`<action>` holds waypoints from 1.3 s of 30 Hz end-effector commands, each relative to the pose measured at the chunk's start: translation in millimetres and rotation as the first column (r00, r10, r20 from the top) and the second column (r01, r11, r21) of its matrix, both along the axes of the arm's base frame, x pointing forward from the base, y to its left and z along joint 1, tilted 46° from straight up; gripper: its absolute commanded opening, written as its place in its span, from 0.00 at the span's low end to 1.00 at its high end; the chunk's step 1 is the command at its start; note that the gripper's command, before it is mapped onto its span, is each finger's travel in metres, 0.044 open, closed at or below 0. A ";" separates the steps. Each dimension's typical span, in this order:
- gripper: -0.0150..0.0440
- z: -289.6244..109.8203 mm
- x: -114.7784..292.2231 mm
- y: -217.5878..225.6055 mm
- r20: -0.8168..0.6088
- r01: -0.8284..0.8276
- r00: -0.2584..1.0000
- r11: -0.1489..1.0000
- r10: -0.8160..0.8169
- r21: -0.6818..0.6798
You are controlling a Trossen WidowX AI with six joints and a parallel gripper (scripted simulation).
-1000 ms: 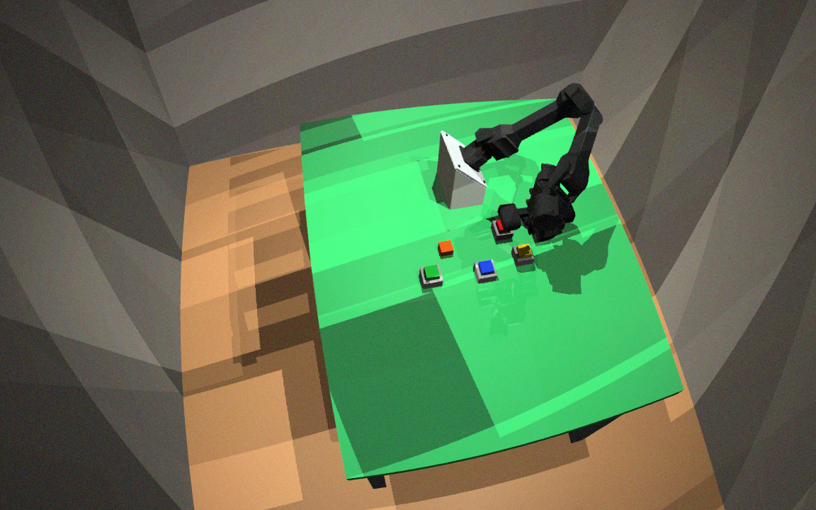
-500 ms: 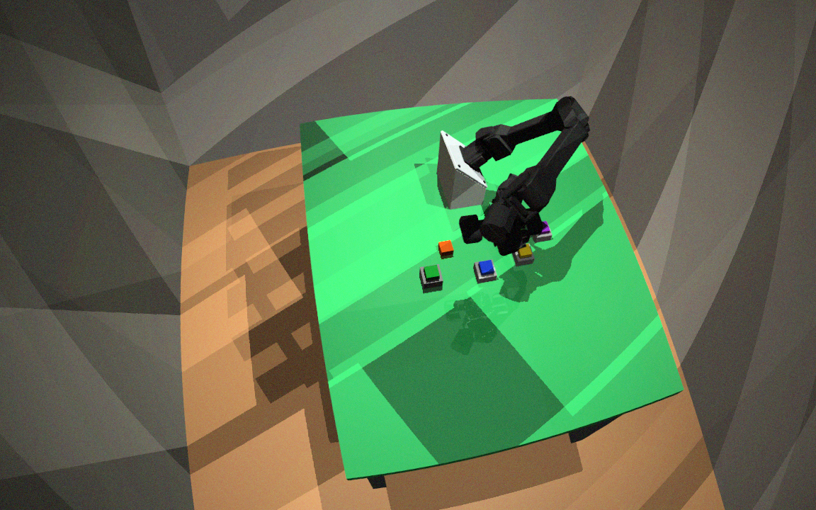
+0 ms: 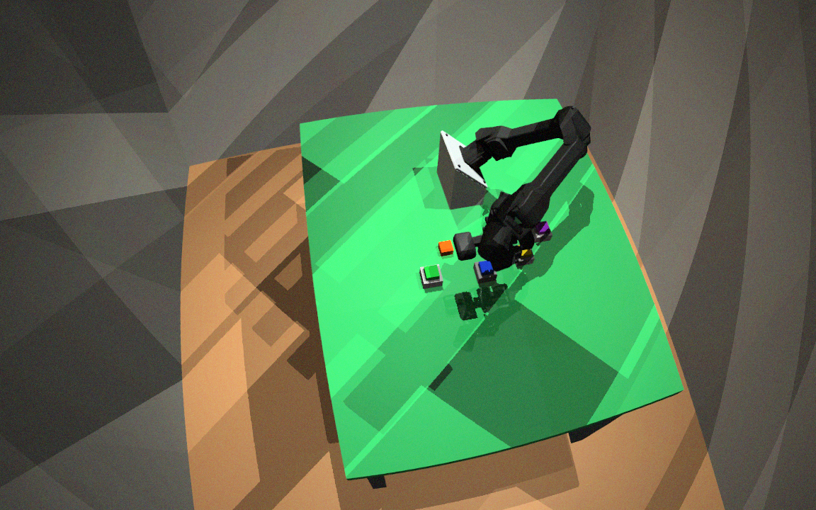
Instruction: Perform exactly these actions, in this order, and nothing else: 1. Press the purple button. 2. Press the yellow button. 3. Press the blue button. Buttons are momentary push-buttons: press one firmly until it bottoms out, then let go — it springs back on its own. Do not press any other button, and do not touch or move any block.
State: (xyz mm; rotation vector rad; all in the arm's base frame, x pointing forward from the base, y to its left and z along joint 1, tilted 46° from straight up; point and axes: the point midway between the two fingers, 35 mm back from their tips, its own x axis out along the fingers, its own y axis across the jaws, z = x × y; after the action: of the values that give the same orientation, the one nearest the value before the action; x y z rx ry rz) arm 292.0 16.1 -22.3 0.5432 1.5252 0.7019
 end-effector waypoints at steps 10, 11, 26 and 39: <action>0.29 -16.2 -2.0 13.9 -0.003 0.015 1.000 1.000 -0.015 0.004; 0.29 -17.3 -2.1 15.1 -0.003 0.015 1.000 1.000 -0.015 0.004; 0.29 -29.0 -3.9 27.5 -0.003 0.014 1.000 1.000 -0.014 0.006; 0.29 -29.0 -3.9 27.5 -0.003 0.014 1.000 1.000 -0.014 0.006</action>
State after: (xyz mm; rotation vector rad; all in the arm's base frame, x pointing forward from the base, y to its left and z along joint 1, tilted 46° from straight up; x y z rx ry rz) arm 291.4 42.4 -49.6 0.5480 1.5091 0.6981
